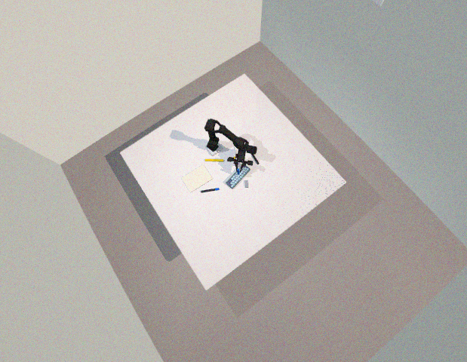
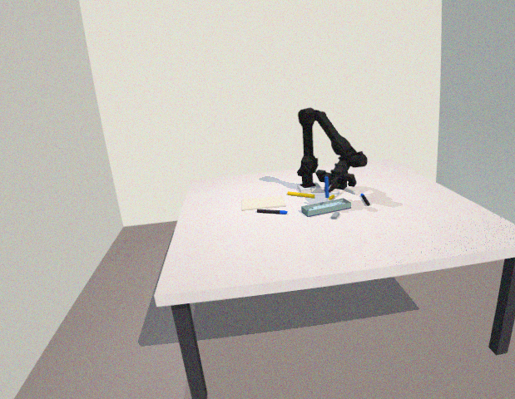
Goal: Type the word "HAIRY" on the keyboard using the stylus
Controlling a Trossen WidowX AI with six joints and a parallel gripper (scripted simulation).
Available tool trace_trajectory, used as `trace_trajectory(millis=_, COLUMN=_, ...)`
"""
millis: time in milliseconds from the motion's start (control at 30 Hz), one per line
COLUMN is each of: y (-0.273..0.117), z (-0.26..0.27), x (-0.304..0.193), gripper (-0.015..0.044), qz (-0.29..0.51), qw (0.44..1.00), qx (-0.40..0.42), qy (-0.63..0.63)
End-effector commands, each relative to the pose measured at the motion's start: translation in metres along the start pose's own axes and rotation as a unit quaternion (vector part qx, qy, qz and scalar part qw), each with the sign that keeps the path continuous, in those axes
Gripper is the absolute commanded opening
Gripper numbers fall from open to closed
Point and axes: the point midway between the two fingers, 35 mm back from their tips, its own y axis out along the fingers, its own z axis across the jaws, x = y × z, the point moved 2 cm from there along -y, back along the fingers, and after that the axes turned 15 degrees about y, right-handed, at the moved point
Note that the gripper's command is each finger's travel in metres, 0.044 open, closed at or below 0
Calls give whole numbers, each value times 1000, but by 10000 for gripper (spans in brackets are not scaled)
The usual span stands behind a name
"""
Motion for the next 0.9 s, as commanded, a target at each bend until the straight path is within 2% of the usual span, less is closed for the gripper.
trace_trajectory(millis=0, y=1, z=1, x=0, gripper=81, qz=3, qw=1000, qx=0, qy=-2)
trace_trajectory(millis=867, y=3, z=2, x=4, gripper=81, qz=3, qw=1000, qx=0, qy=-2)
